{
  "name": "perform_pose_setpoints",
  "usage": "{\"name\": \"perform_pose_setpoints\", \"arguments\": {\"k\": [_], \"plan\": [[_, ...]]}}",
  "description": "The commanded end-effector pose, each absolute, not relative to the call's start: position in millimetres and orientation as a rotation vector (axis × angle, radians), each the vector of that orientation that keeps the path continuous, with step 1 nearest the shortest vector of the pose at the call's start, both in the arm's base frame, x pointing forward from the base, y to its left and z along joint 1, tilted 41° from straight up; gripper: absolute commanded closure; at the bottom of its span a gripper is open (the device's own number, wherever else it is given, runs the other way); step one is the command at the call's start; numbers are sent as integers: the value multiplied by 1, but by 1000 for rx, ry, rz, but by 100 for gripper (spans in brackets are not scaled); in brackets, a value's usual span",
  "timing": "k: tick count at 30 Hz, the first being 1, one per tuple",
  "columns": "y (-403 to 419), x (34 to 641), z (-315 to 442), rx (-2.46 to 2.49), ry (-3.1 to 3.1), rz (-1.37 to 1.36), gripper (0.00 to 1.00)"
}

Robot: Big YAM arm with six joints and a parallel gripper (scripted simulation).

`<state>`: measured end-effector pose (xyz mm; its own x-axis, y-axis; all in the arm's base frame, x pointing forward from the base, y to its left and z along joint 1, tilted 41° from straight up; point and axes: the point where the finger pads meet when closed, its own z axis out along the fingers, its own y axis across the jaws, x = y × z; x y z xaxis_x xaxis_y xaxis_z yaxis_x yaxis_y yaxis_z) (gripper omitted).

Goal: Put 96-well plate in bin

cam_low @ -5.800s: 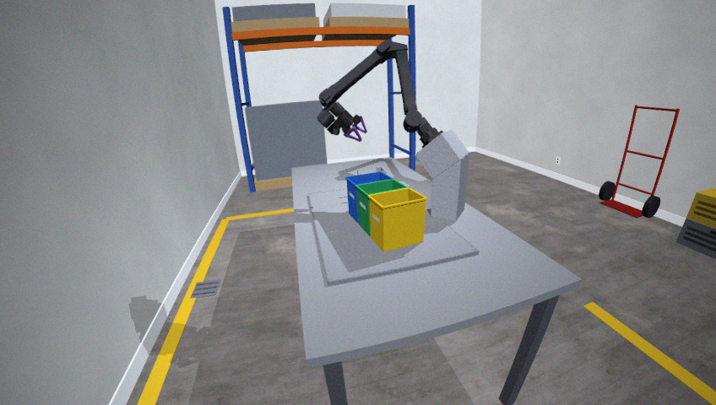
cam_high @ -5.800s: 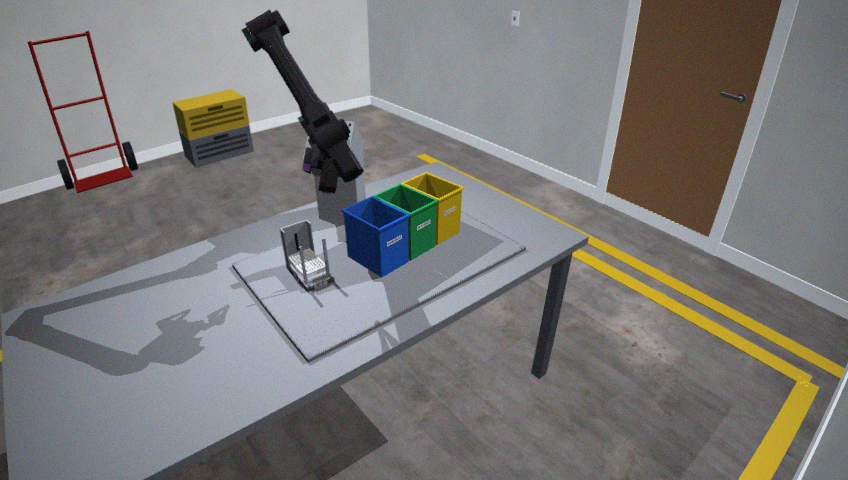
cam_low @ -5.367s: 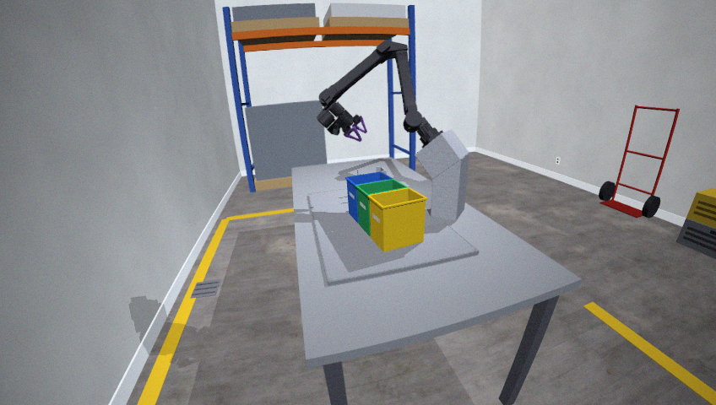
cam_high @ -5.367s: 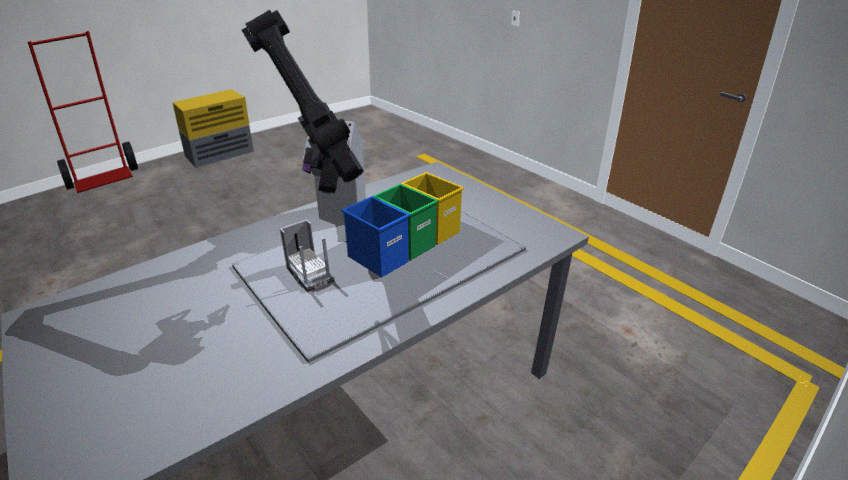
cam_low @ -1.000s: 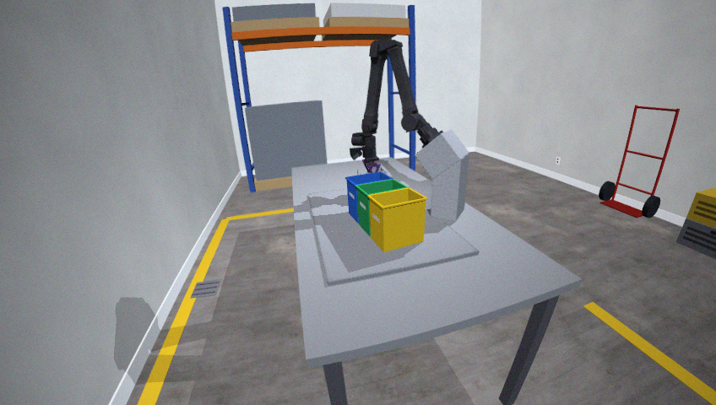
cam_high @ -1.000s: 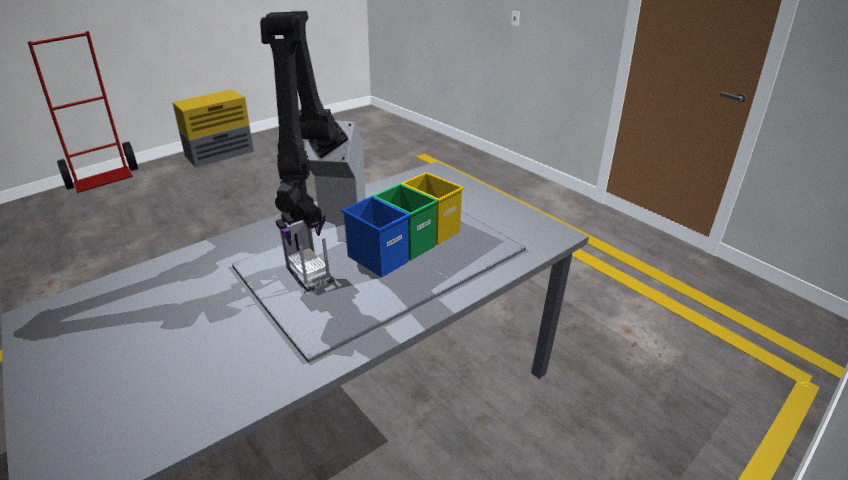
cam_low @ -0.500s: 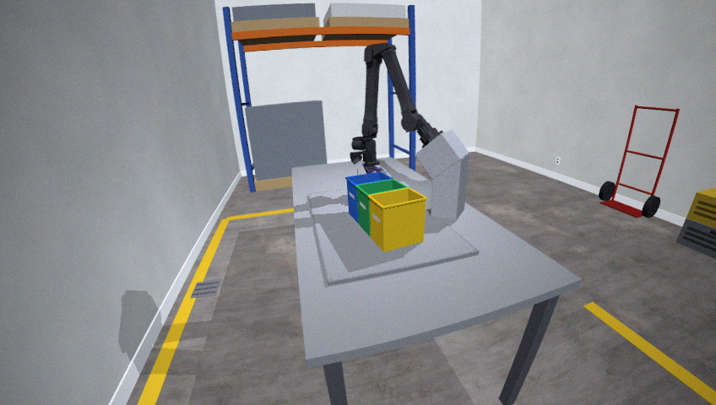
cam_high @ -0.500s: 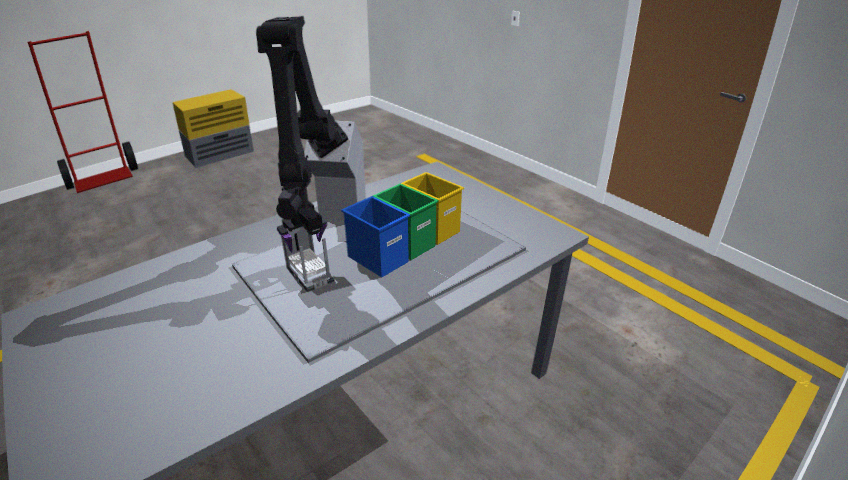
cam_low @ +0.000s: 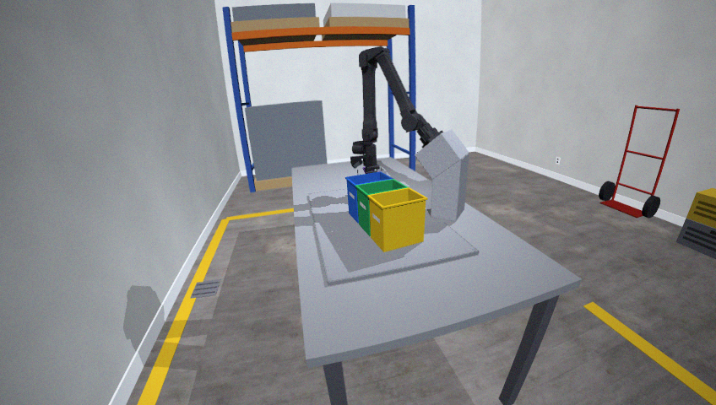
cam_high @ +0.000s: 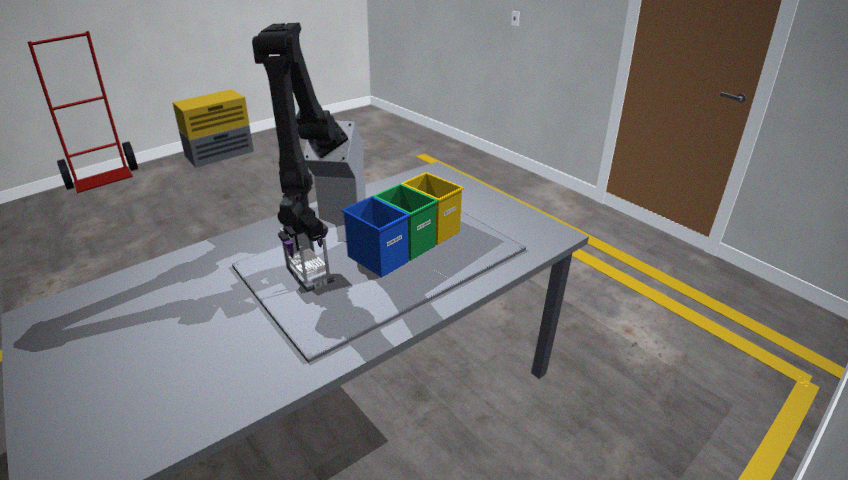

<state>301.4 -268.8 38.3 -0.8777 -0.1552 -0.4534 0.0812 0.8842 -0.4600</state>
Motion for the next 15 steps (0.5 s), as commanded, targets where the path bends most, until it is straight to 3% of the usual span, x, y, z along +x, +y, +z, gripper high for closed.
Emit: {"name": "perform_pose_setpoints", "arguments": {"k": [1, 15], "plan": [[-279, 305, 37, -57, 2548, -675, 0], [-287, 313, 20, -57, 2551, -672, 0]]}}
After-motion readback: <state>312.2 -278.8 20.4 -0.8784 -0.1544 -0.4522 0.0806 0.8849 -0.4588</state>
